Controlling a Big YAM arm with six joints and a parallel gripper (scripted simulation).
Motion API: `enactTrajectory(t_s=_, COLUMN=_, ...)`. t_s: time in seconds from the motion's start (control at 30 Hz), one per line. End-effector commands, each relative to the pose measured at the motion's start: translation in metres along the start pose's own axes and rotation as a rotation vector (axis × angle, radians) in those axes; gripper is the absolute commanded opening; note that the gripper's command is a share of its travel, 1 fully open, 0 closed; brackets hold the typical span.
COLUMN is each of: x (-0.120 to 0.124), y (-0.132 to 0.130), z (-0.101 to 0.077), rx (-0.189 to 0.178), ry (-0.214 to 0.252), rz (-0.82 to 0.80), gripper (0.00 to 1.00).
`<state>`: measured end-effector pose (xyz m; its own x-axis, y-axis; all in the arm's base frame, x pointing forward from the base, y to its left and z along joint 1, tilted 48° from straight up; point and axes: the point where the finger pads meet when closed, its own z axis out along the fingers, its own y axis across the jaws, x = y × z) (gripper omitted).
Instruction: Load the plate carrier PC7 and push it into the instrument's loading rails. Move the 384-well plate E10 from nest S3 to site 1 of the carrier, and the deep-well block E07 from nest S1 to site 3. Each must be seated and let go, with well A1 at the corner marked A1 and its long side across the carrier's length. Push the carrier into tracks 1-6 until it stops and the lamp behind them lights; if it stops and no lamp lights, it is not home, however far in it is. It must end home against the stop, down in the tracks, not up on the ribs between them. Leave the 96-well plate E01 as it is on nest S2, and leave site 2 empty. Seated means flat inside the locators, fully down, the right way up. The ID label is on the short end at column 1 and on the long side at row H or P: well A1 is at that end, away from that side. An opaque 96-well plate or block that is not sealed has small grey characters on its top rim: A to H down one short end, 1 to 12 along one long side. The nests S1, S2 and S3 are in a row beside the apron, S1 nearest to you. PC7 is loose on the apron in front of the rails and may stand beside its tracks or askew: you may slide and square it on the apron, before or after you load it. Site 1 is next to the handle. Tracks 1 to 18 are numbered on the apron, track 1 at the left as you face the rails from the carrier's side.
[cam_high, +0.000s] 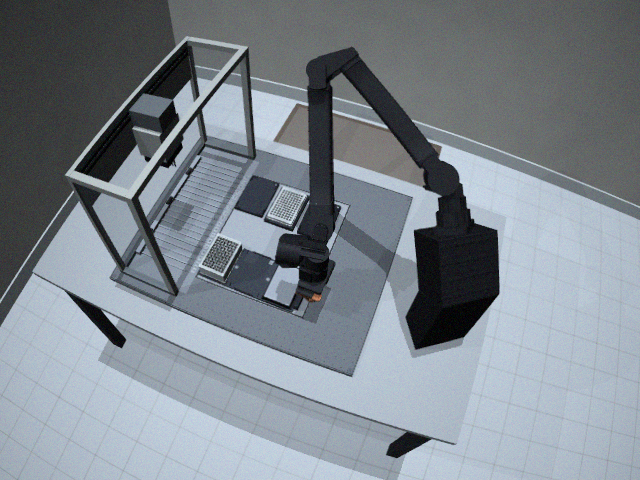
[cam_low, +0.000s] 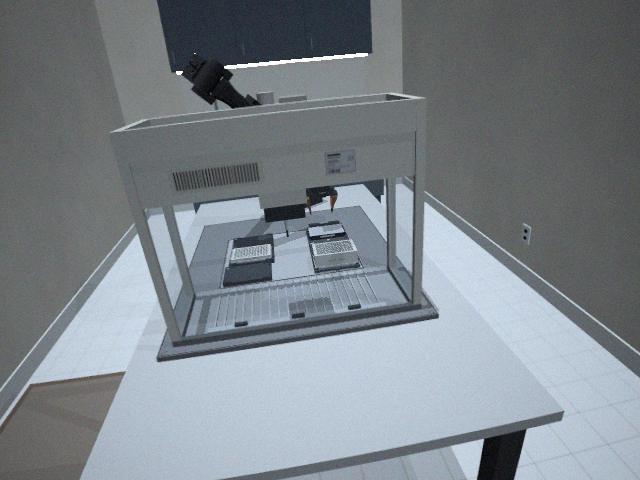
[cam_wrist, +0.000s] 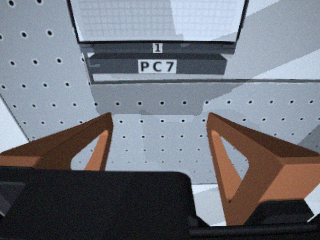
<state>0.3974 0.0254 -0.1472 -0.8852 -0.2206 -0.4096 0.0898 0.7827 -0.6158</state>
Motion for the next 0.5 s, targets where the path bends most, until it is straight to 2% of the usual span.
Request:
enactTrajectory(t_s=0.0, x=-0.001, y=0.001, z=0.006, rx=-0.002, ry=-0.002, rz=-0.017, gripper=0.8)
enactTrajectory(t_s=0.27, x=-0.001, y=0.001, z=0.028, rx=-0.001, ry=-0.002, rz=-0.018, gripper=0.8)
enactTrajectory(t_s=0.33, x=-0.001, y=0.001, z=0.028, rx=0.0, ry=-0.002, rz=-0.018, gripper=0.8)
enactTrajectory(t_s=0.37, x=-0.001, y=0.003, z=0.02, rx=-0.005, ry=-0.009, rz=-0.023, gripper=0.8)
enactTrajectory(t_s=0.47, x=-0.001, y=0.008, z=0.023, rx=-0.01, ry=-0.014, rz=-0.034, gripper=0.8)
